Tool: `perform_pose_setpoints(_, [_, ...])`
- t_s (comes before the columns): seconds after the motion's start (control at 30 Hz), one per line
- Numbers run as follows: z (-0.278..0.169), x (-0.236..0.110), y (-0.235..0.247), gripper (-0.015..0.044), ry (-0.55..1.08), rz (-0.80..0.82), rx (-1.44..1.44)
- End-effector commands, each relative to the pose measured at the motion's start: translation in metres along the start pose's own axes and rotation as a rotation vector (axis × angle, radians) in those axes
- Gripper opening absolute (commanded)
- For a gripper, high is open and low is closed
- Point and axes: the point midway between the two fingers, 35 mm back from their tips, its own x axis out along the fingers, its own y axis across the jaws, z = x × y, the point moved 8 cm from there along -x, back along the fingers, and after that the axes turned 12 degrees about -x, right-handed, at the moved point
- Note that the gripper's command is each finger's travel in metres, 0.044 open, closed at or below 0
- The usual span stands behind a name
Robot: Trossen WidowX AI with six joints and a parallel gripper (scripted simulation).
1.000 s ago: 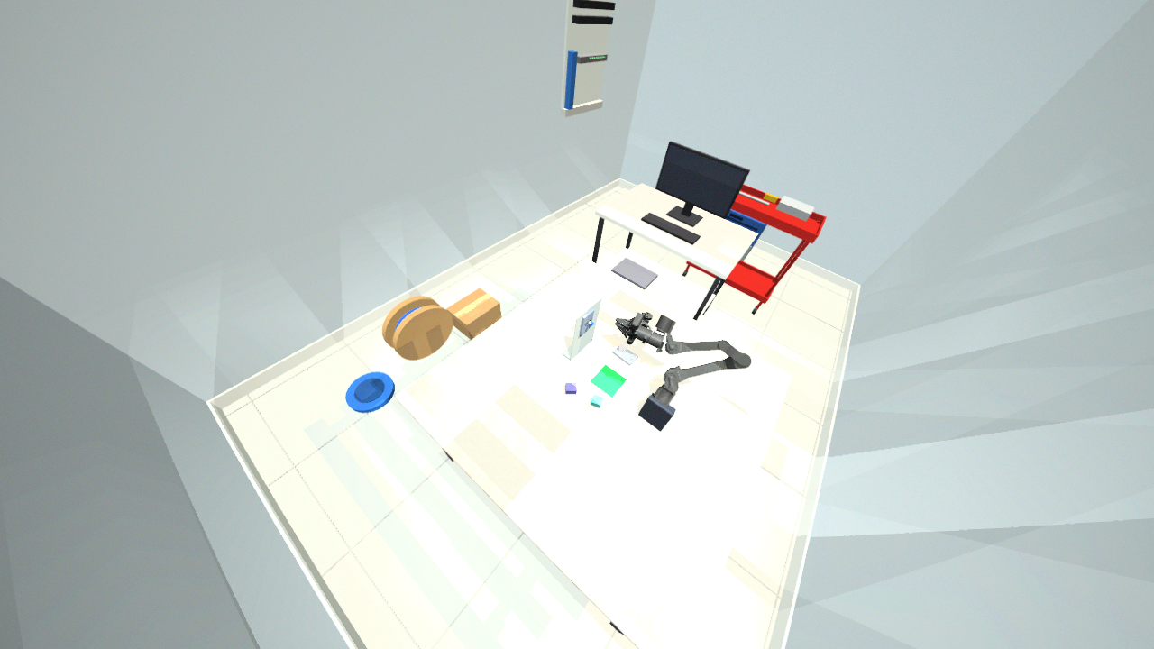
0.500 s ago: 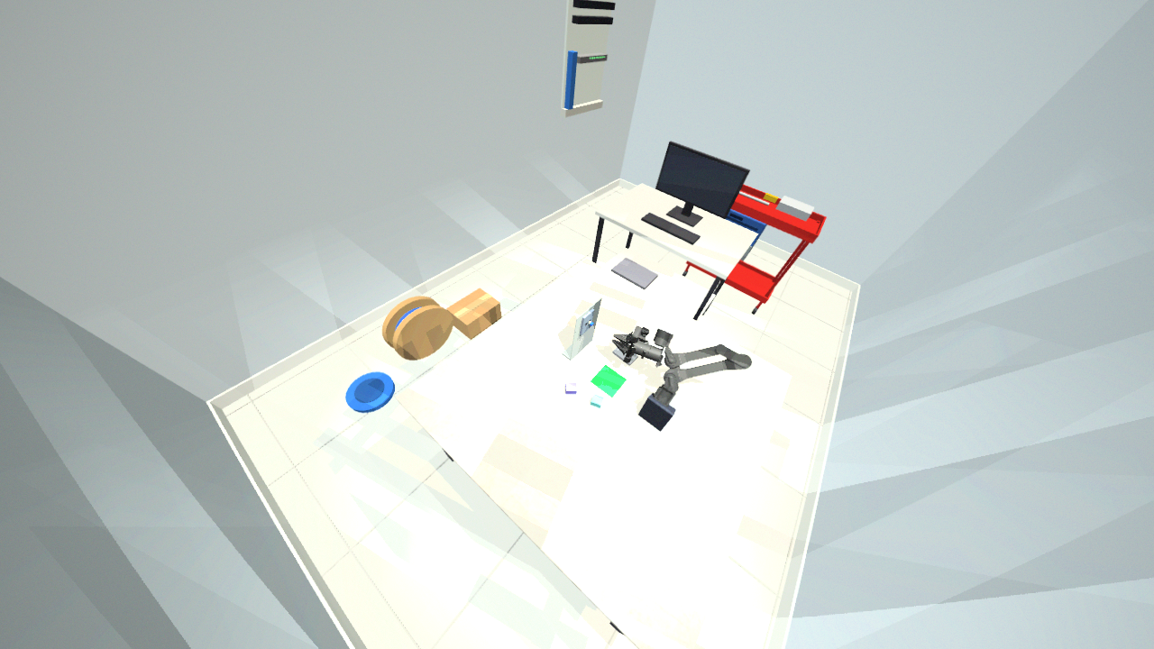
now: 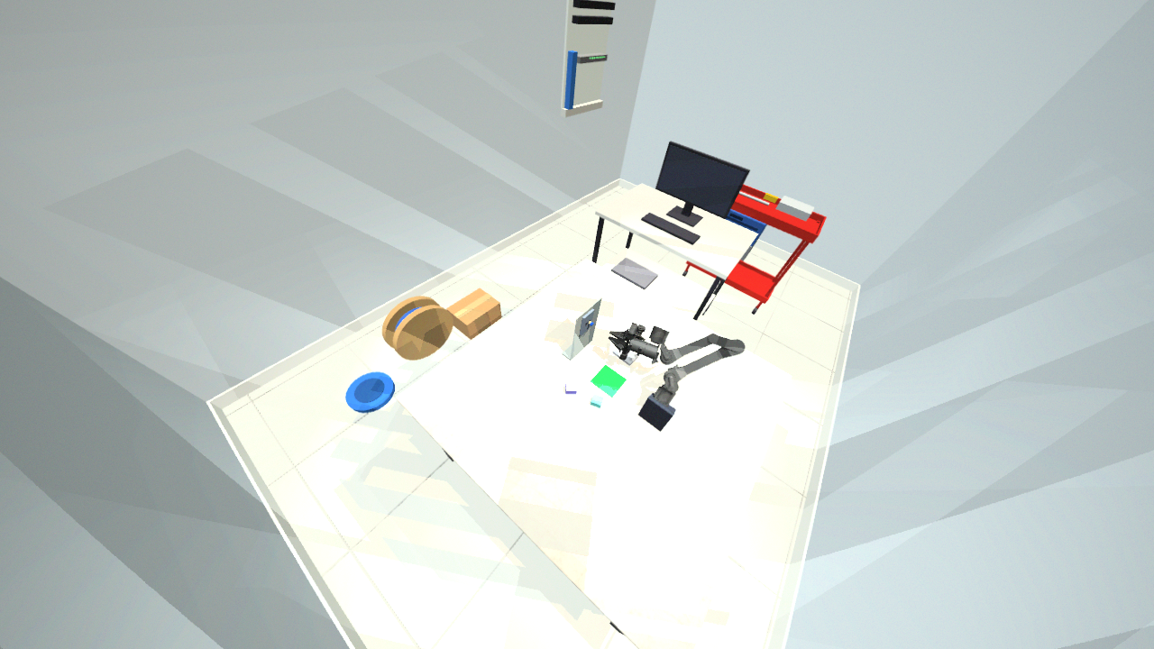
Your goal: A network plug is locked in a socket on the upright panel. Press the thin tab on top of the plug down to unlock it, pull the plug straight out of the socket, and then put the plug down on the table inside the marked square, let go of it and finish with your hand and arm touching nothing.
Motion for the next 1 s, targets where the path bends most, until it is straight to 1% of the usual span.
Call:
perform_pose_setpoints(0.0, [0.003, 0.008, 0.001, 0.0156, -0.005, 0.009, 0.003])
perform_pose_setpoints(0.5, [0.005, 0.036, -0.004, 0.0156, -0.016, 0.014, 0.006])
perform_pose_setpoints(0.97, [0.011, 0.051, -0.004, 0.0156, -0.018, 0.014, 0.006])
